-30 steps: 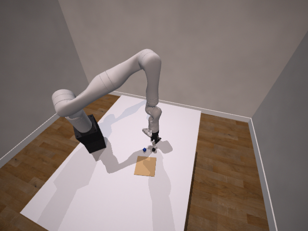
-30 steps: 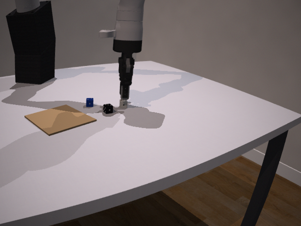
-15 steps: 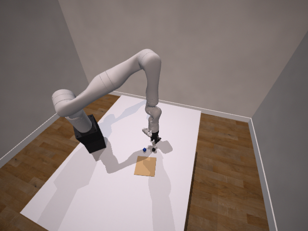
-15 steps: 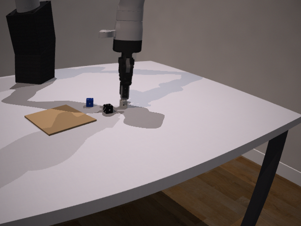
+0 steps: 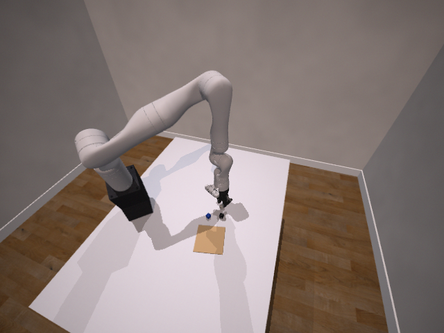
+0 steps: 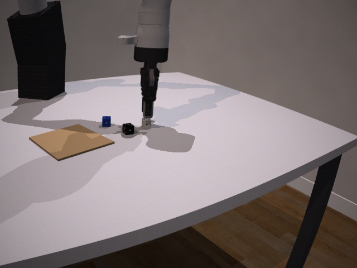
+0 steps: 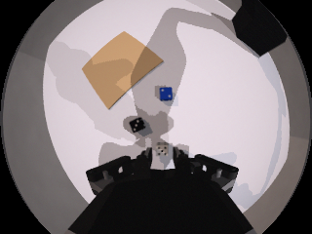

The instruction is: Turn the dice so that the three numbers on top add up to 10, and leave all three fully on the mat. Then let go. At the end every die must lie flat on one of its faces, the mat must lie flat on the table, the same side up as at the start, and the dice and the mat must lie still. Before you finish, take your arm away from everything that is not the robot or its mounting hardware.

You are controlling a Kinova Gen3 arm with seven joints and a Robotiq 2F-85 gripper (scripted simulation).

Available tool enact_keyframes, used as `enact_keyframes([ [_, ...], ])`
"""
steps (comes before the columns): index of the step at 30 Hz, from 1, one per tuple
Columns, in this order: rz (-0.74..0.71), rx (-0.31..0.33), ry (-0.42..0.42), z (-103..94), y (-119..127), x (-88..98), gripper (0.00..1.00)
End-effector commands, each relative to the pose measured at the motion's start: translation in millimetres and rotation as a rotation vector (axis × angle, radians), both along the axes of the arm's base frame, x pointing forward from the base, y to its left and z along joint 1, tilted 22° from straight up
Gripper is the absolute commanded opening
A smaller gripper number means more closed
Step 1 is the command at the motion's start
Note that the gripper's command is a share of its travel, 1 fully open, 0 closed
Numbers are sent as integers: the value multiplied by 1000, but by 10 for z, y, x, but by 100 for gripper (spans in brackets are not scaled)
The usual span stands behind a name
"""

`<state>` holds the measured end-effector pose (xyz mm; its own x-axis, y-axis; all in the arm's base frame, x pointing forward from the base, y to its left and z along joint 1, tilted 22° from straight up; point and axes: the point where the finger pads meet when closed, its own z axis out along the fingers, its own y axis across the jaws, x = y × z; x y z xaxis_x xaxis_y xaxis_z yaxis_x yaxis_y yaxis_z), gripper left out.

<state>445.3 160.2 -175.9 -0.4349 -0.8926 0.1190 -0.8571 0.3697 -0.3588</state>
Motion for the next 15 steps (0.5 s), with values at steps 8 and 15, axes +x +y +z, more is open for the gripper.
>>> enact_keyframes([
  [8, -8, 2, -3, -2, -12, -9, 35],
  [15, -8, 2, -3, -31, -20, 0, 35],
])
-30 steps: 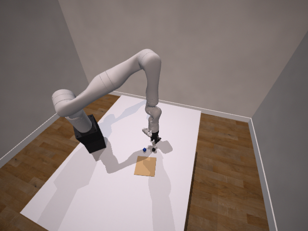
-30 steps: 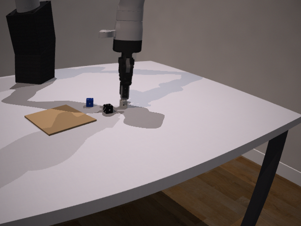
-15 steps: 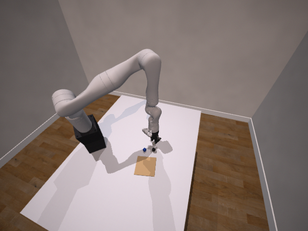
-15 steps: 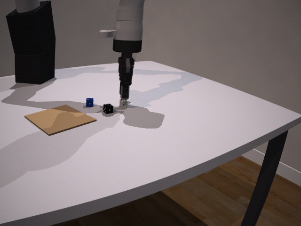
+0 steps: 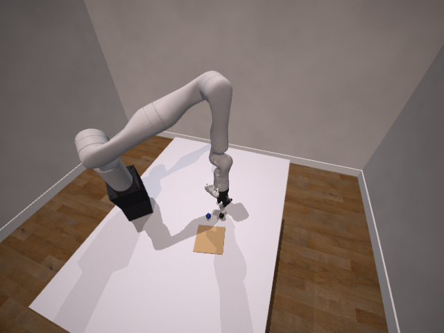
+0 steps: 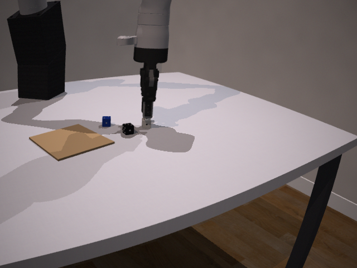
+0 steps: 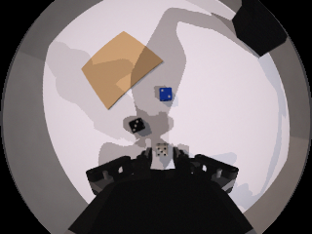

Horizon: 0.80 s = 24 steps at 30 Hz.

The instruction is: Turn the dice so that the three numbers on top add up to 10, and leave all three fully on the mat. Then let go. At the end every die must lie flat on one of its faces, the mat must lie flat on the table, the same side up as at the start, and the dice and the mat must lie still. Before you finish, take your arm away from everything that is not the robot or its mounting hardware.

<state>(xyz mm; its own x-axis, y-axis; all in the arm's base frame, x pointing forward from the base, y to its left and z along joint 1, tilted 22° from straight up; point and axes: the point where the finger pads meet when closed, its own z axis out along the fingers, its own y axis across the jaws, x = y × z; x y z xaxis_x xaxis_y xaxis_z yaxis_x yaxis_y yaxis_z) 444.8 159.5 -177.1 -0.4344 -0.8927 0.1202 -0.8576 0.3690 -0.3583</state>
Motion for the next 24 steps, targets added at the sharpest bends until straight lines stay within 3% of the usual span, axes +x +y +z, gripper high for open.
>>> enact_keyframes([
  [1, -8, 3, -4, -29, -16, 7, 35],
  [24, -8, 3, -4, -229, -72, 67, 35],
])
